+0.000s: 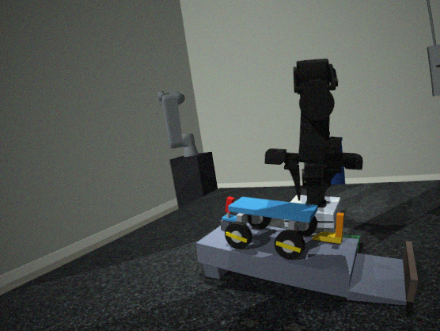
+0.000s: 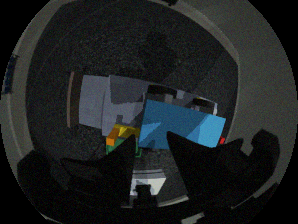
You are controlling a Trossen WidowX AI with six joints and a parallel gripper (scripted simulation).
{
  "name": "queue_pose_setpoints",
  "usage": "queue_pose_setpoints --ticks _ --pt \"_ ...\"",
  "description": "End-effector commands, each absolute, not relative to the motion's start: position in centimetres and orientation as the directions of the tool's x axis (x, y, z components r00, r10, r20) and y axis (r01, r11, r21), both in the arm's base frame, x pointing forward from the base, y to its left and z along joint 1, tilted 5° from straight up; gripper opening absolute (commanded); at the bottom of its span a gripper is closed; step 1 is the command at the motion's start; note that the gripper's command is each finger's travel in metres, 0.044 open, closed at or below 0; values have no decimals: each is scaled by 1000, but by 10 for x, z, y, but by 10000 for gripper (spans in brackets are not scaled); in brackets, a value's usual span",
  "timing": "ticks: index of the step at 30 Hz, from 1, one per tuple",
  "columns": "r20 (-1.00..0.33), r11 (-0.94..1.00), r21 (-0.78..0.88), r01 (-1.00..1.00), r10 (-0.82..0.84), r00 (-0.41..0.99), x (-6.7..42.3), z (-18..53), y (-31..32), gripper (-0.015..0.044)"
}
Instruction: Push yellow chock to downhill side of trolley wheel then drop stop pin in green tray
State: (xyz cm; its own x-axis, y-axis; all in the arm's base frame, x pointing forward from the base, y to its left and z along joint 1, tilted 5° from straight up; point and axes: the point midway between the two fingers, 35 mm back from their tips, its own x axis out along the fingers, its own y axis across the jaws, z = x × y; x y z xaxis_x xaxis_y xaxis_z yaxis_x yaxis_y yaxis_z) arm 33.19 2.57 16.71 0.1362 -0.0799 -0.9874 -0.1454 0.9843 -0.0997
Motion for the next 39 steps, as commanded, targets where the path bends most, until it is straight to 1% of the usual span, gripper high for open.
queue_pose_setpoints --ticks 1,11,22,33,39 --pt "-985 946 -142 -290 -107 134 335 171 3 190" --pt "-983 777 -186 -601 -152 107 332 175 -46 190" --pt "-979 485 -155 -861 -194 67 322 179 -99 190" --pt "-974 134 -50 -990 -227 18 303 183 -149 190" --pt "-973 112 -42 -993 -229 15 302 183 -152 190"
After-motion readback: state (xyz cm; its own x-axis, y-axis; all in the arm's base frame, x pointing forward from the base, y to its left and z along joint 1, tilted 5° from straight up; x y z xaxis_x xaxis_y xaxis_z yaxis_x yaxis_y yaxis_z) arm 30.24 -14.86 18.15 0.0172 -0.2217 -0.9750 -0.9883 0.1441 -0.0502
